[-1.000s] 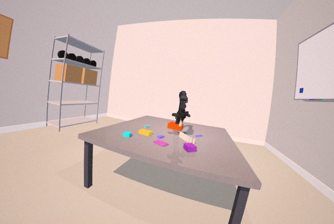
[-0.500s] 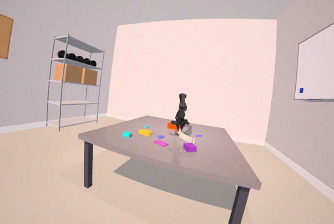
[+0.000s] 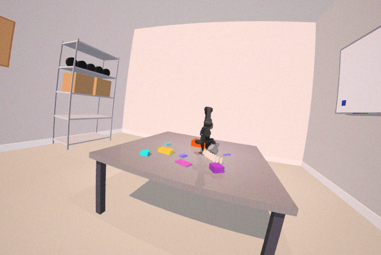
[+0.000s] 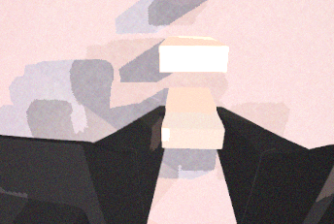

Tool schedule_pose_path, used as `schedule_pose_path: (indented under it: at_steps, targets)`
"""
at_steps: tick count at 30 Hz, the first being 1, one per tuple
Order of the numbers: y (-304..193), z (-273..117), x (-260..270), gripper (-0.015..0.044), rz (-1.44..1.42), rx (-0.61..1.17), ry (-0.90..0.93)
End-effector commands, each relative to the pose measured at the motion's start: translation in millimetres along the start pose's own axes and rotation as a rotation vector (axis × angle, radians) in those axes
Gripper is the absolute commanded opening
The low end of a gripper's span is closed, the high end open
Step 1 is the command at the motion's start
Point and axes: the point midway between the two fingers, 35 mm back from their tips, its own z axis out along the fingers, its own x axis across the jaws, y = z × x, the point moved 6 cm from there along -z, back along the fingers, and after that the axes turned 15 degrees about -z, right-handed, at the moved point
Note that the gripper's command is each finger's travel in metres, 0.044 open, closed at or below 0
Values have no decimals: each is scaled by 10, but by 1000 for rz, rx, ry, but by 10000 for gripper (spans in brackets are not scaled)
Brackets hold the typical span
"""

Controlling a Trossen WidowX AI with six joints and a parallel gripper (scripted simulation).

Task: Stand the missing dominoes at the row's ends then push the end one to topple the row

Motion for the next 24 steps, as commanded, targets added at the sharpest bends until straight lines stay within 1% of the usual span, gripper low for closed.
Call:
schedule_pose_path:
  at_steps: [1,11,12,15,16,22,24]
  targets:
    - [2,4,2,160,5,-2,1]
    - [2,4,2,422,5,-2,1]
    - [2,4,2,440,5,-2,1]
    - [7,-21,-2,440,5,-2,1]
    - [19,-96,-14,440,5,-2,0]
    - [34,-1056,-34,440,1,-1,-1]
    - [4,-1272,-7,440,0,0,-1]
